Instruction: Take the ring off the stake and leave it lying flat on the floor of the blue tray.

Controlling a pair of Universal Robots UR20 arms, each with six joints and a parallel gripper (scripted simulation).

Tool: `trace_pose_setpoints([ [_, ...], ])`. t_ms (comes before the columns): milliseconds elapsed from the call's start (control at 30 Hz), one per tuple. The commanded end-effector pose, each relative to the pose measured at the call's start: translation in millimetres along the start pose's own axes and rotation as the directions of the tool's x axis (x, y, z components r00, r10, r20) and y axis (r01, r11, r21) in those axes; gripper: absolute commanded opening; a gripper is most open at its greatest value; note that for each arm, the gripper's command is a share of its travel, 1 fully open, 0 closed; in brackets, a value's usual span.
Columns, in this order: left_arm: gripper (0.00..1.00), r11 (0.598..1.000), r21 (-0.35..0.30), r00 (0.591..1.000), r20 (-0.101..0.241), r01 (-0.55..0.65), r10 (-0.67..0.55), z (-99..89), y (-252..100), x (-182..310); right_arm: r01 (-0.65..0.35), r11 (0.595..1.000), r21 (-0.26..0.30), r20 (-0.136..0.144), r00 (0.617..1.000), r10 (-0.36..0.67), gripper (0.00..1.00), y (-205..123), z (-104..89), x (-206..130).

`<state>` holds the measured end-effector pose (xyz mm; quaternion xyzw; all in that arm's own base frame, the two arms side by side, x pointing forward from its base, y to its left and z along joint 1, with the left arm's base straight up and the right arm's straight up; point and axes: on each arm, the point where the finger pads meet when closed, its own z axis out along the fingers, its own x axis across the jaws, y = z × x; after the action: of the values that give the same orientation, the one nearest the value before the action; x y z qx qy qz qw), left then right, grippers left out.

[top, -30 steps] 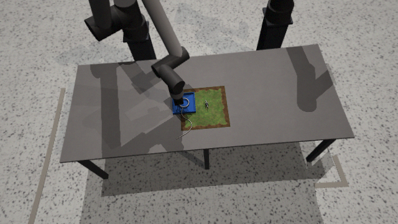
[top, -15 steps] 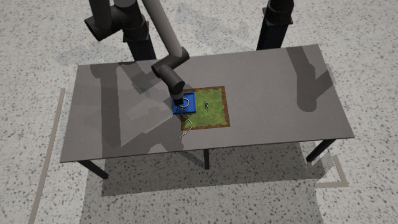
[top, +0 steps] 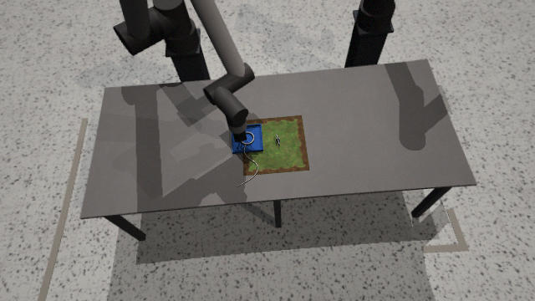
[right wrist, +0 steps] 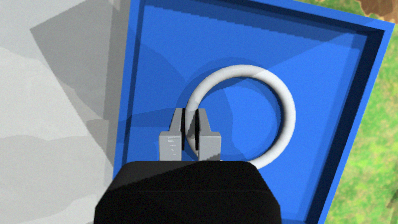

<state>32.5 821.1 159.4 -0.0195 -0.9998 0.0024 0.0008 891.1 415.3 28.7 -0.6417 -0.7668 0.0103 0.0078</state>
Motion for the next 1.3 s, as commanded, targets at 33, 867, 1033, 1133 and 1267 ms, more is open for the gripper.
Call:
trace_pose_setpoints([
  [33, 1.00, 1.000, -0.005, 1.000, 0.001, 0.000, 0.000, -2.5, 3.2, 0.4, 0.004, 1.000, -0.006, -0.003, 1.000, -0.004, 0.00, 2.7, -3.2, 3.7],
  [867, 1.00, 1.000, -0.005, 1.000, 0.001, 0.000, 0.000, -2.5, 3.2, 0.4, 0.004, 1.000, -0.006, -0.003, 1.000, -0.004, 0.56, 2.5, -3.1, 3.6],
  [1033, 1.00, 1.000, -0.005, 1.000, 0.001, 0.000, 0.000, -2.5, 3.2, 0.4, 0.004, 1.000, -0.006, -0.003, 1.000, -0.004, 0.56, 2.5, -3.1, 3.6],
  [1133, 1.00, 1.000, -0.005, 1.000, 0.001, 0.000, 0.000, -2.5, 3.2, 0.4, 0.004, 1.000, -0.006, -0.003, 1.000, -0.004, 0.56, 2.5, -3.1, 3.6],
  [1267, 1.00, 1.000, -0.005, 1.000, 0.001, 0.000, 0.000, -2.5, 3.2, 0.4, 0.004, 1.000, -0.005, -0.003, 1.000, -0.004, 0.56, 2.4, -3.1, 3.6],
])
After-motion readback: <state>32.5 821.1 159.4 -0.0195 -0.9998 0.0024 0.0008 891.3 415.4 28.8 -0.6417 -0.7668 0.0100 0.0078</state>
